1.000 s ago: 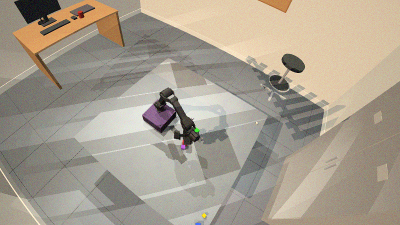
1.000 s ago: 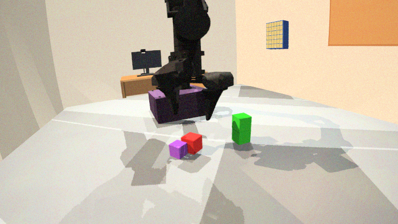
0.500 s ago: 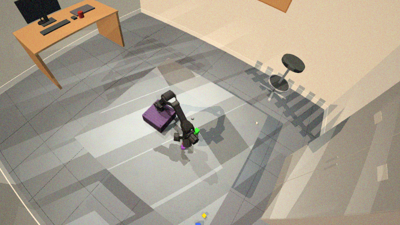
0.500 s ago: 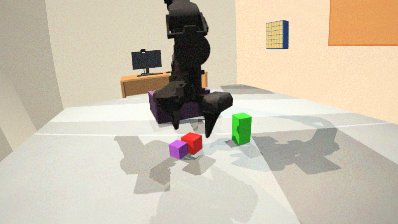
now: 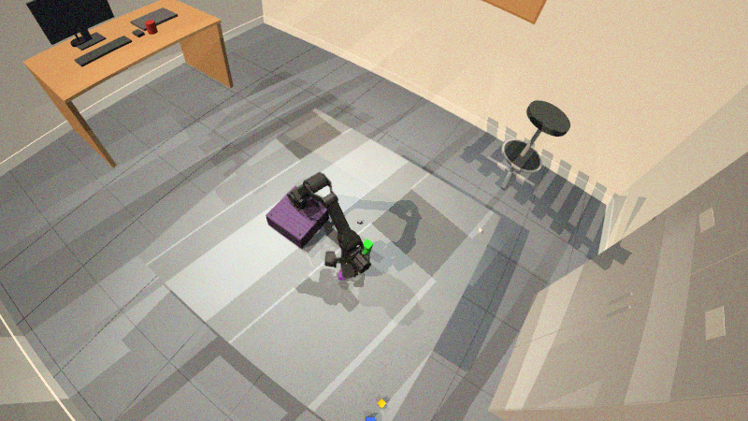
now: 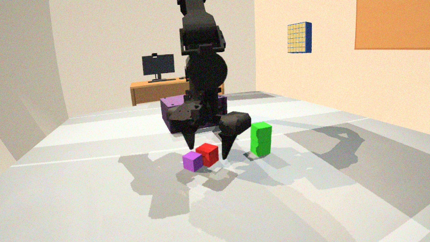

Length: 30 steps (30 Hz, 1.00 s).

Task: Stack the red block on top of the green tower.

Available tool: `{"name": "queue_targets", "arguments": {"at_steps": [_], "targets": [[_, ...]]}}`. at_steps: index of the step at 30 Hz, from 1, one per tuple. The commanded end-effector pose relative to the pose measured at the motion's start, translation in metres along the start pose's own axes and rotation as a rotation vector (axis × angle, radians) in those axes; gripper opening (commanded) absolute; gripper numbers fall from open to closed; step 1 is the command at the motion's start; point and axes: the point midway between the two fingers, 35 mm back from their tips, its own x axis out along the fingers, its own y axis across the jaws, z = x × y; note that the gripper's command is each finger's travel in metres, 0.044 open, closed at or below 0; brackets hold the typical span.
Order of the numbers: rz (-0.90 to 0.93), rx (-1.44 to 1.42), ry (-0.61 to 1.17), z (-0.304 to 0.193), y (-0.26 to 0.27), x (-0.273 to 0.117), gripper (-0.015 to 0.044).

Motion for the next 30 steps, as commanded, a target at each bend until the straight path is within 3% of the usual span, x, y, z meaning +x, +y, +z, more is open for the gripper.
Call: {"name": "queue_targets", "arguments": {"at_steps": [1,22,30], "targets": [[-0.002,-0.004,0.008,-0.0022,-0.0014,0.0074,0.044],[-0.002,-0.004,0.008,-0.0026,-0.0019,0.0158,0.044],[-0.002,-0.004,0.008,-0.0026,-0.0019,0.0158,0.023]]}}
